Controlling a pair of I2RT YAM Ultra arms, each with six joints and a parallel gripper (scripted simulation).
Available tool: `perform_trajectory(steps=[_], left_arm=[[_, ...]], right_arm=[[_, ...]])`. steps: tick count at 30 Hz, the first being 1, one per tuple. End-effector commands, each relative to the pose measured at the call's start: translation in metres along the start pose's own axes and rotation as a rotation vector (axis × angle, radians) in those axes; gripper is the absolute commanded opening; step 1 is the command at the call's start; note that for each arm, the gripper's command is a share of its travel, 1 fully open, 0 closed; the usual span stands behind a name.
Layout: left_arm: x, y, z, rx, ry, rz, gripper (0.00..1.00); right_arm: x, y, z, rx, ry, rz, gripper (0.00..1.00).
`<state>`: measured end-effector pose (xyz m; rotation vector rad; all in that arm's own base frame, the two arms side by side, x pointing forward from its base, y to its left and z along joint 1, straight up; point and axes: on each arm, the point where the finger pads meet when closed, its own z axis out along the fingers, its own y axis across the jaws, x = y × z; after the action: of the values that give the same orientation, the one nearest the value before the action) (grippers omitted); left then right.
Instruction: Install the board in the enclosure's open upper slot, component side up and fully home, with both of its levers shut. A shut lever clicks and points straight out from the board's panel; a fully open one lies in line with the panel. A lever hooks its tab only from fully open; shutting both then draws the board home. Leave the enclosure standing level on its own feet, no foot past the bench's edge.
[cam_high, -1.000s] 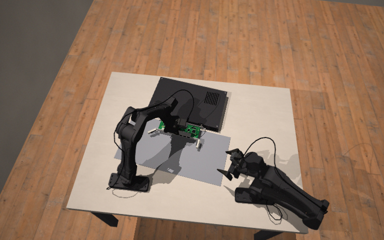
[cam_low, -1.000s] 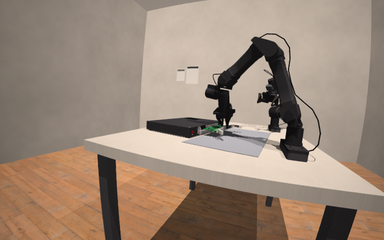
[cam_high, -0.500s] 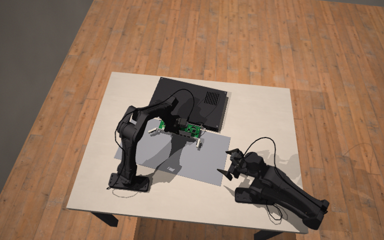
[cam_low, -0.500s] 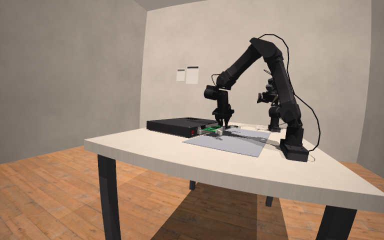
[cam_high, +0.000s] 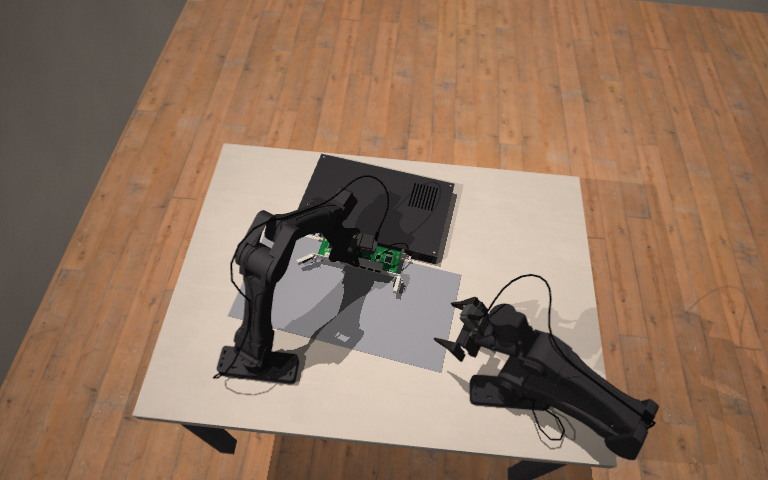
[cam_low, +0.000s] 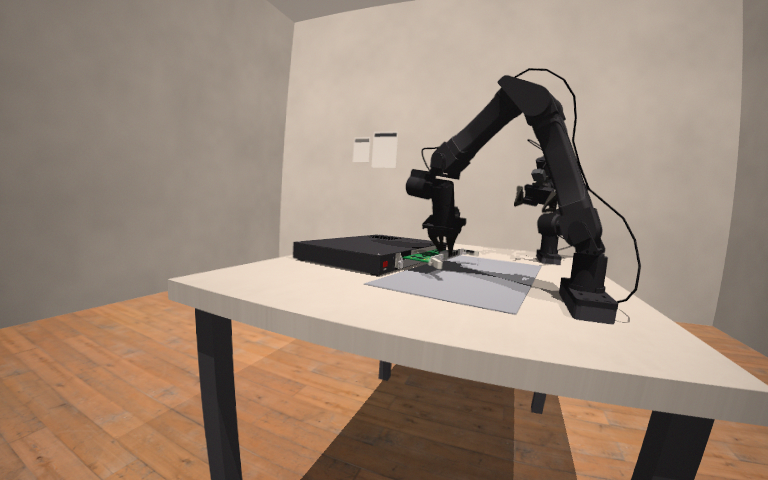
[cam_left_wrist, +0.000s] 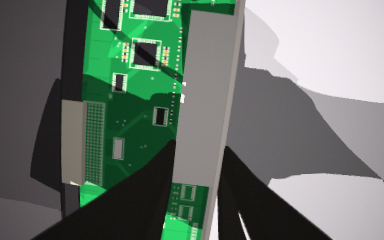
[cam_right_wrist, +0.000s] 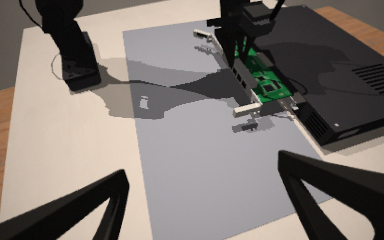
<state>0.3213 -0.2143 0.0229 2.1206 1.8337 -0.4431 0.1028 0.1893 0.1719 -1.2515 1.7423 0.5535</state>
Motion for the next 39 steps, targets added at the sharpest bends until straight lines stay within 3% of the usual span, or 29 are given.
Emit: perform_trajectory(steps=[1,39], left_arm=[[-0.016,0.016,-0.015,-0.047,-0.048,0.028,0.19],[-0.015,0.026,-0.015,-0.022,-0.046,0.015,0.19]], right_arm=[[-0.004,0.000,-0.002,0.004,-0.016,0.007,1.00],[-0.004,0.000,-0.002,0.004,-0.016,0.007,1.00]])
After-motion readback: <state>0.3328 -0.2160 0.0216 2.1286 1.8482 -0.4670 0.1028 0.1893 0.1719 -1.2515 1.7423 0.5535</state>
